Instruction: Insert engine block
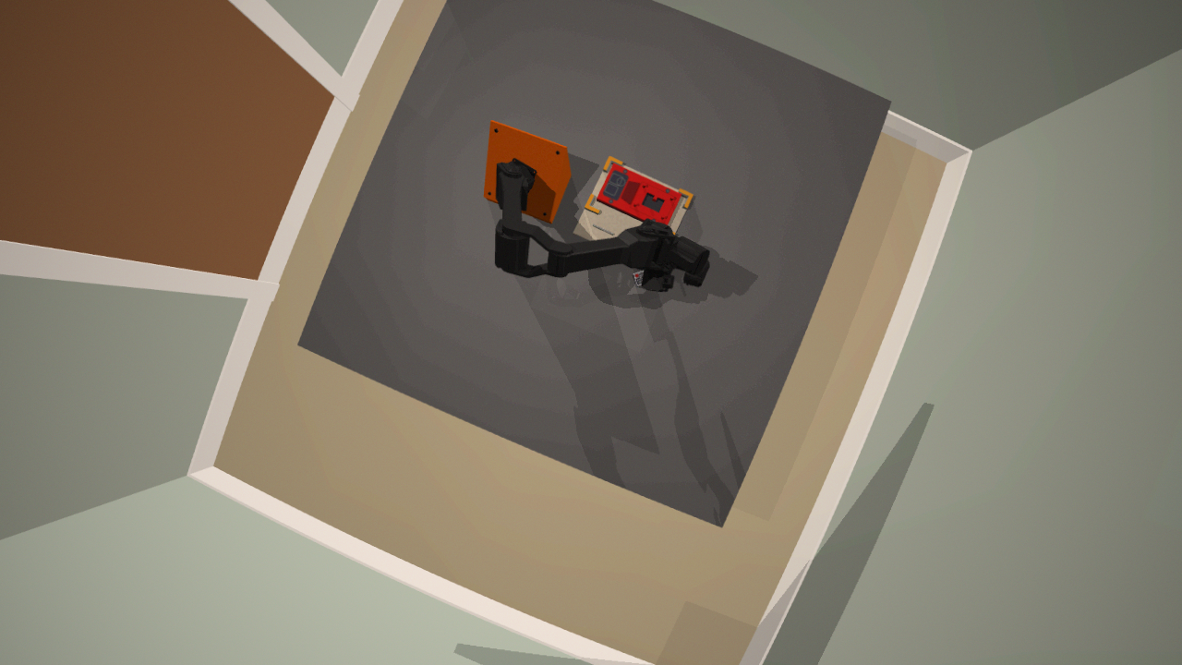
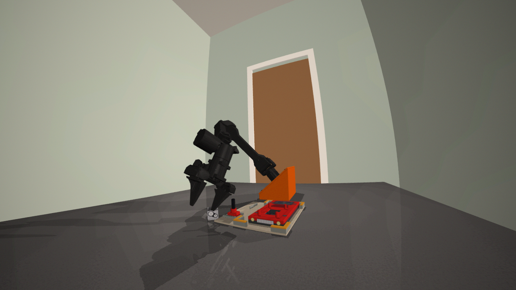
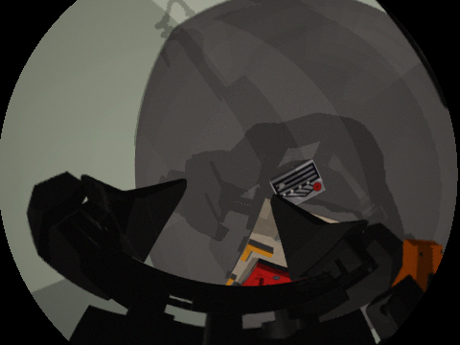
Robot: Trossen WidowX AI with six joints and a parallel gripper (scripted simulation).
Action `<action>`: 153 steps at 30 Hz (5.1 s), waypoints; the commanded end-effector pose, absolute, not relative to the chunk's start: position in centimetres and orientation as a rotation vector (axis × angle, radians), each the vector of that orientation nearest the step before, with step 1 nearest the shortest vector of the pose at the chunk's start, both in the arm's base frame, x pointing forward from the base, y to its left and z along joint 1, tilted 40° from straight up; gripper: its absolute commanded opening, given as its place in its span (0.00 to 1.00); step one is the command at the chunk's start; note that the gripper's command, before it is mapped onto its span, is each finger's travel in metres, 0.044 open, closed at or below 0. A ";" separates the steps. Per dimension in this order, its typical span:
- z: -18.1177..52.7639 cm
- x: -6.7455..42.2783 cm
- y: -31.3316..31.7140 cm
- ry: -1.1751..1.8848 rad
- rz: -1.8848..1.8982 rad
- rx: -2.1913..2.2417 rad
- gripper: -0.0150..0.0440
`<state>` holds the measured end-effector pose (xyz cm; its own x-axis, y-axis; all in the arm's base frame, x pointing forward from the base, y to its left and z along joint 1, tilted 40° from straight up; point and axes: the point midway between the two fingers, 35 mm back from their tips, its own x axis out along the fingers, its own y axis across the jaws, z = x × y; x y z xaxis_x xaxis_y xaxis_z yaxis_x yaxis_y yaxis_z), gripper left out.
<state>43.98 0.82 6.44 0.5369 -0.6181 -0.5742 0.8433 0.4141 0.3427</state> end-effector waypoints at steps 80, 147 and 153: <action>5.7 39.7 -3.6 0.210 -1.534 1.209 0.50; 12.7 38.7 5.2 0.518 -1.398 0.881 0.25; 11.1 38.5 6.2 0.633 -1.330 0.741 0.25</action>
